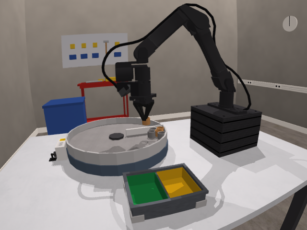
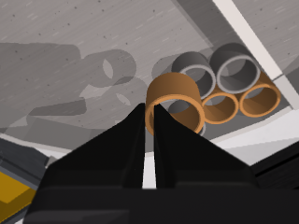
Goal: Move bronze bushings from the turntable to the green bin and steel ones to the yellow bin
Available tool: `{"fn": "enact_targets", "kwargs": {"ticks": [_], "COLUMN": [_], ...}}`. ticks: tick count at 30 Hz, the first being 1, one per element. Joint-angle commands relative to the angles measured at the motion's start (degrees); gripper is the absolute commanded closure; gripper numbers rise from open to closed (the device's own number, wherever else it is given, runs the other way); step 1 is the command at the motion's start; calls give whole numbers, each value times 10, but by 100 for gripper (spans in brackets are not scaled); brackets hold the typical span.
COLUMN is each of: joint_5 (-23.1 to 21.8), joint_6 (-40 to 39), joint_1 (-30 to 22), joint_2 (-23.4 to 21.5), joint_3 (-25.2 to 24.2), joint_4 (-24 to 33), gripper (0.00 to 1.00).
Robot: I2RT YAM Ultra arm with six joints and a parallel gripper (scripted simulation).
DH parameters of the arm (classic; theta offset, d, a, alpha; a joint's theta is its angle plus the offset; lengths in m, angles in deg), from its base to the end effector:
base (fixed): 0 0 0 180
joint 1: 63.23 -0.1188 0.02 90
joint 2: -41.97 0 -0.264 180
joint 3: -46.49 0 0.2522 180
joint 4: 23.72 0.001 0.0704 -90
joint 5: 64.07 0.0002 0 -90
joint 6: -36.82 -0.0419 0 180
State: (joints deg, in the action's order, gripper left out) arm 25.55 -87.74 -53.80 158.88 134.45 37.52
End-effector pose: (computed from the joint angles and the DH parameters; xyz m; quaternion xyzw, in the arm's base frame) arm 0.3549 -0.0577 0.1198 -0.3745 -0.9272 -0.0029 0.0023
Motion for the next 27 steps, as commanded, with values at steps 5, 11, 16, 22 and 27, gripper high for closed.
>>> {"fn": "enact_targets", "kwargs": {"ticks": [5, 11, 16, 22, 27], "joint_5": [6, 3, 4, 8, 8], "joint_6": [-65, -142, -219, -272, -317], "joint_1": [-55, -134, -212, -264, -309], "joint_2": [12, 31, 67, 113, 157], "joint_3": [30, 61, 120, 195, 272], "joint_4": [10, 19, 37, 67, 98], "gripper": [100, 100, 100, 100, 100]}}
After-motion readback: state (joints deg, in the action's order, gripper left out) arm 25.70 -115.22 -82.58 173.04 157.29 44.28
